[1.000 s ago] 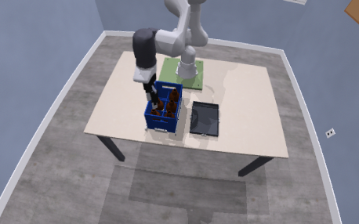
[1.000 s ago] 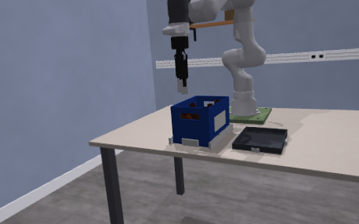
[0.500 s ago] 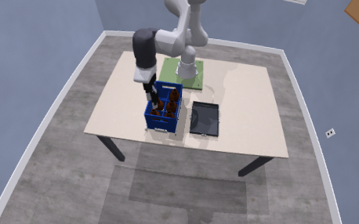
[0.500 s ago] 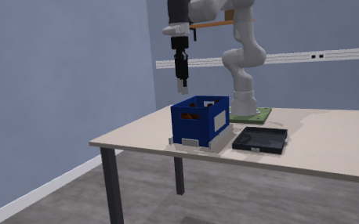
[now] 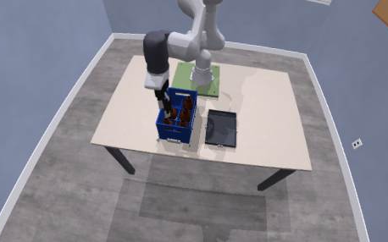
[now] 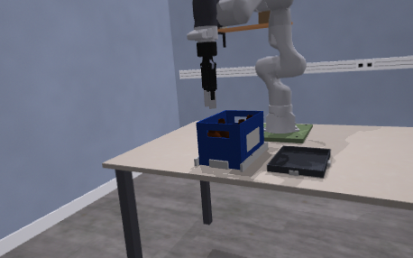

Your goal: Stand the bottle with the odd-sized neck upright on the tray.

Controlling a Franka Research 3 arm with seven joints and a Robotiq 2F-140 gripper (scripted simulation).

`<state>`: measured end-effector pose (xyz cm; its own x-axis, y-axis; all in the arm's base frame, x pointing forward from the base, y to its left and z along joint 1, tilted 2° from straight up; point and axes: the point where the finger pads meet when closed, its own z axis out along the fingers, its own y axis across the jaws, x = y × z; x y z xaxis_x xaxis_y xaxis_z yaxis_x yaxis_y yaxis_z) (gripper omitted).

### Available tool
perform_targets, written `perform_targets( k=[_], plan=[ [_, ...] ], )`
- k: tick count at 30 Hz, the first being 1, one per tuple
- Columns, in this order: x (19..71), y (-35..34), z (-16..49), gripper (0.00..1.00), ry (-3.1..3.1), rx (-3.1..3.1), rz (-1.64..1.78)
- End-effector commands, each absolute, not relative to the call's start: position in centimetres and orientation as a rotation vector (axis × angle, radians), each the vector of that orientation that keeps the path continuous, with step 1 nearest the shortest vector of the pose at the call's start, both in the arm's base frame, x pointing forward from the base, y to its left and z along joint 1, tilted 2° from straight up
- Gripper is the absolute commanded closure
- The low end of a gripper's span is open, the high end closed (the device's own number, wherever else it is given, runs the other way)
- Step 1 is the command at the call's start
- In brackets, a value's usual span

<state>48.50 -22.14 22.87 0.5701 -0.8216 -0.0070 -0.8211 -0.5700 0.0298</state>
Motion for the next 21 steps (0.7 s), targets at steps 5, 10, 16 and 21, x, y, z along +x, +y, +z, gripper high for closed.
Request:
perform_targets(
  k=[5, 10, 16, 21],
  plan=[
    [48.4, -22.1, 22.7, 0.56, -1.437, 2.769, -0.040],
    [48.4, -22.1, 22.4, 0.56, -1.437, 2.769, -0.040],
    [48.4, -22.1, 22.1, 0.56, -1.437, 2.769, -0.040],
    [48.4, -22.1, 21.6, 0.56, -1.437, 2.769, -0.040]
  ],
)
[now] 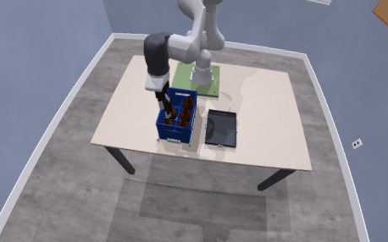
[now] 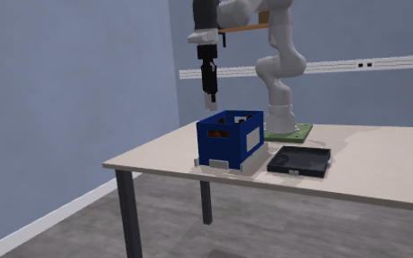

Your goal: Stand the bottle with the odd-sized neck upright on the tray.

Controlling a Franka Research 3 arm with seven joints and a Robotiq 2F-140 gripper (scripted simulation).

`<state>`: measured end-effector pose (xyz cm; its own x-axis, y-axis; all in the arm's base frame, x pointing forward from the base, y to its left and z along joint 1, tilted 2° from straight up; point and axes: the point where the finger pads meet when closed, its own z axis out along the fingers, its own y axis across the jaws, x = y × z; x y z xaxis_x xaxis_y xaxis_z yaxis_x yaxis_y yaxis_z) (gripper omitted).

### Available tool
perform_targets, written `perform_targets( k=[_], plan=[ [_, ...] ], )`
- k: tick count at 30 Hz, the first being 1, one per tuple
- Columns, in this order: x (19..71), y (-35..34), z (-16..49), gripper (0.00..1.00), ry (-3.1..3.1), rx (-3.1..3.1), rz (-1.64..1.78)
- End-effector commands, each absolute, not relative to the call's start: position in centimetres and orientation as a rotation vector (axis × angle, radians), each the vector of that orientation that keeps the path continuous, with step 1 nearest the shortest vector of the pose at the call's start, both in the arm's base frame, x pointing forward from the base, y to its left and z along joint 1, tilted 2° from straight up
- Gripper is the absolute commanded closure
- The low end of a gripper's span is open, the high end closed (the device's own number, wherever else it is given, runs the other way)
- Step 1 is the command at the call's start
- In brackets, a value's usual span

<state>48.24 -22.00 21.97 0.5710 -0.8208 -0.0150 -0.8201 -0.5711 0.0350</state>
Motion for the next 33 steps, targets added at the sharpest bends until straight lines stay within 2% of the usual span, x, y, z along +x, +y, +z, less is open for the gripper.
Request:
perform_targets(
  k=[1, 33],
  plan=[
    [48.4, -22.1, 21.5, 0.56, -1.437, 2.769, -0.040],
    [48.3, -22.1, 18.5, 0.56, -1.437, 2.769, -0.040]
  ],
)
